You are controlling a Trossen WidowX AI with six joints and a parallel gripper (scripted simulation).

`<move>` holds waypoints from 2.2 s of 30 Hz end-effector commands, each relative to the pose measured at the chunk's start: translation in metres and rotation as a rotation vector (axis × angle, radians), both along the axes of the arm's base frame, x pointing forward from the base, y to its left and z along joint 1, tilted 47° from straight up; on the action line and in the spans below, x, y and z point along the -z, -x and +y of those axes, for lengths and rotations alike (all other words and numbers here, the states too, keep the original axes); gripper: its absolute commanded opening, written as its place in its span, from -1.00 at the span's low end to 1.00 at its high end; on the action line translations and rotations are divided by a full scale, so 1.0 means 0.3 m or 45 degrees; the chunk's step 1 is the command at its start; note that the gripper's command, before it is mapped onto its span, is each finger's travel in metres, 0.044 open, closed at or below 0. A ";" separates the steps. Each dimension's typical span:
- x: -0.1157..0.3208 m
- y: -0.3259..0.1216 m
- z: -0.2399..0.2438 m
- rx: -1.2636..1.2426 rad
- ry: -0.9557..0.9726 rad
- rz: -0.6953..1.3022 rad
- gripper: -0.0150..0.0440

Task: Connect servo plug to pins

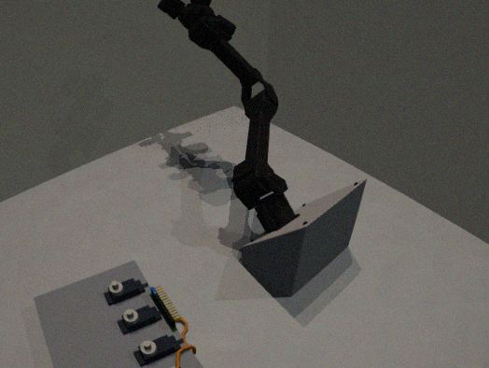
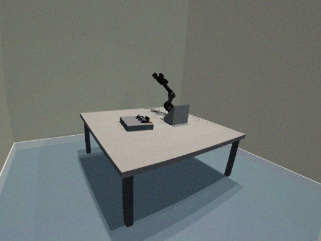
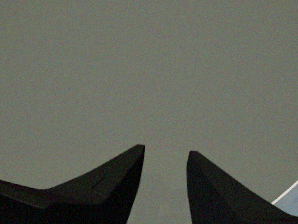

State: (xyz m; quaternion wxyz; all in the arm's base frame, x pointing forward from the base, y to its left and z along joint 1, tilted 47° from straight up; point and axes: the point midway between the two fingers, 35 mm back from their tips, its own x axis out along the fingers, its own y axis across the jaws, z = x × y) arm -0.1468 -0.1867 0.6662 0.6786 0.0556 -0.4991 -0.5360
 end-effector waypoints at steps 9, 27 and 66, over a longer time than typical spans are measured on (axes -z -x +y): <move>-0.065 -0.216 0.183 -0.043 0.265 0.103 -0.10; -0.040 -0.575 0.401 -0.222 0.574 0.313 -0.10; 0.526 -1.324 0.627 -0.983 0.685 0.973 -0.10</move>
